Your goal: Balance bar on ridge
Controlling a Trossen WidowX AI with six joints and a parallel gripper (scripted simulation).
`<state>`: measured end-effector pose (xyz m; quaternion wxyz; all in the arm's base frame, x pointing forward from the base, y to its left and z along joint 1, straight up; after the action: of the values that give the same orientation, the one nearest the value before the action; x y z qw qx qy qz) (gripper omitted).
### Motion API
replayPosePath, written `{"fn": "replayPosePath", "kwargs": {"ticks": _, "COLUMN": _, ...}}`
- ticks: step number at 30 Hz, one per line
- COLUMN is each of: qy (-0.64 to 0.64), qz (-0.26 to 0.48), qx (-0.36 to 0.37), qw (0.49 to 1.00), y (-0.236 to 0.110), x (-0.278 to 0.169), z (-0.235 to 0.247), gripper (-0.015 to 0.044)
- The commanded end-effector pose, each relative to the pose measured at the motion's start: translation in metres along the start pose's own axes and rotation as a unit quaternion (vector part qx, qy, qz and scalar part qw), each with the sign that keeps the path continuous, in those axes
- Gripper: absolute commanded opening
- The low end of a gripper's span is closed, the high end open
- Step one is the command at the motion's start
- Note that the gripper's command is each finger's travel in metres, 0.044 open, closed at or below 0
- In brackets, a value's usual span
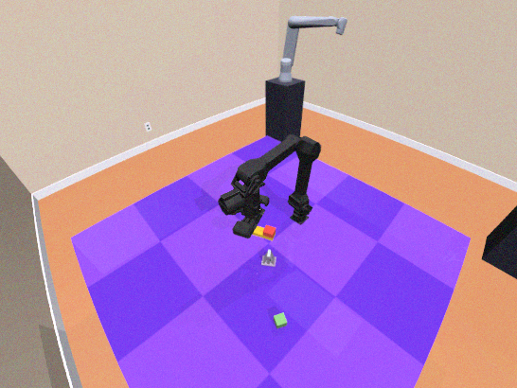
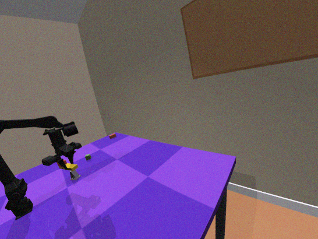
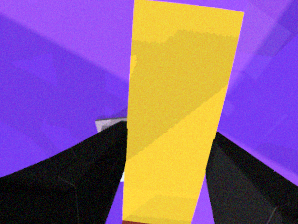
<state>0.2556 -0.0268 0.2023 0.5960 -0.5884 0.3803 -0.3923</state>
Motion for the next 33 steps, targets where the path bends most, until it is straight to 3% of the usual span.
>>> {"fn": "replayPosePath", "kwargs": {"ticks": 1, "qy": -0.029, "qz": -0.001, "qx": 0.001, "qw": 1.000, "y": -0.001, "x": -0.011, "z": 0.010, "gripper": 0.0000}}
{"fn": "replayPosePath", "kwargs": {"ticks": 15, "qy": -0.115, "qz": 0.001, "qx": 0.002, "qw": 0.993, "y": -0.002, "x": -0.050, "z": 0.041, "gripper": 0.0000}}
{"fn": "replayPosePath", "kwargs": {"ticks": 33, "qy": -0.117, "qz": 0.001, "qx": 0.003, "qw": 0.993, "y": 0.021, "x": -0.052, "z": 0.045, "gripper": 0.0000}}
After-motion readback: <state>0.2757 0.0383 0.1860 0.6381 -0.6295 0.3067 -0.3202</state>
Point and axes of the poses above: the point midway between the two fingers, 35 mm back from their tips, its own y axis out along the fingers, its own z axis across the jaws, x = y × z, the point moved 5 cm from there along -y, back along the fingers
